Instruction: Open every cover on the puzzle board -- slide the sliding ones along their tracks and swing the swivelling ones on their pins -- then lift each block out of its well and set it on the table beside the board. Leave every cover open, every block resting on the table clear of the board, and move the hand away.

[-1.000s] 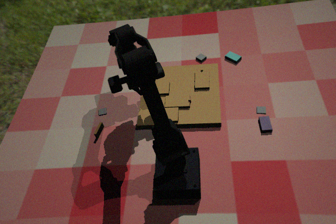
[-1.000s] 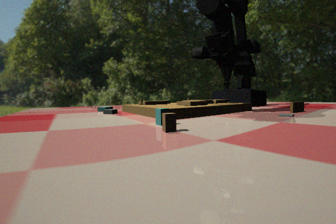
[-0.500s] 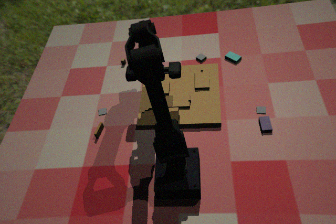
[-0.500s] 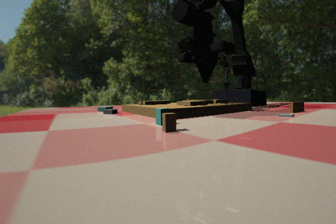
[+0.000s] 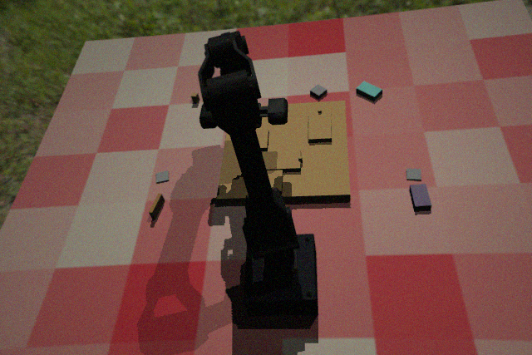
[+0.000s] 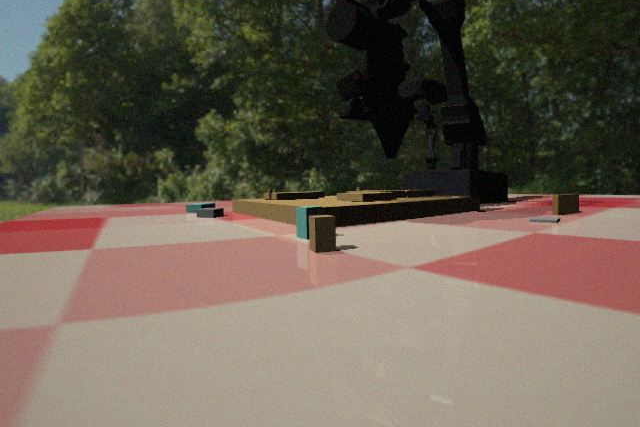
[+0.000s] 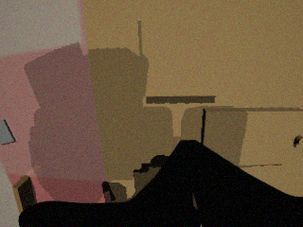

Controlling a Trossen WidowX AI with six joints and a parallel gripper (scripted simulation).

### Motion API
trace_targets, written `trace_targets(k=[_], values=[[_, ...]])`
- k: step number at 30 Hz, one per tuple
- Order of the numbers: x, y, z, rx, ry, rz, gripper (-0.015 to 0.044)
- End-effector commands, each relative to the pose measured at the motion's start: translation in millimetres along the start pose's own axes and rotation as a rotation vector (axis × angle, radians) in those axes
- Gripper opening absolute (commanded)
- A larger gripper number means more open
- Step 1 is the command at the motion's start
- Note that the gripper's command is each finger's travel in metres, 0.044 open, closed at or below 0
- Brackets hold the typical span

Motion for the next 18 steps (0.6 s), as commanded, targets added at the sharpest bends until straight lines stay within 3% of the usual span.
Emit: trace_targets(k=[1, 18], values=[[0, 0, -1, 0.003, -0.006, -0.001, 0.0000], [-1, -12, -1, 0.003, -0.006, -0.001, 0.0000]])
Point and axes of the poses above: the point midway between the two fingers, 35 mm back from their tips, its own y axis back along the fingers, its own z axis across the jaws, x = y × z, the point moved 3 cm from there along y, back along the fingers
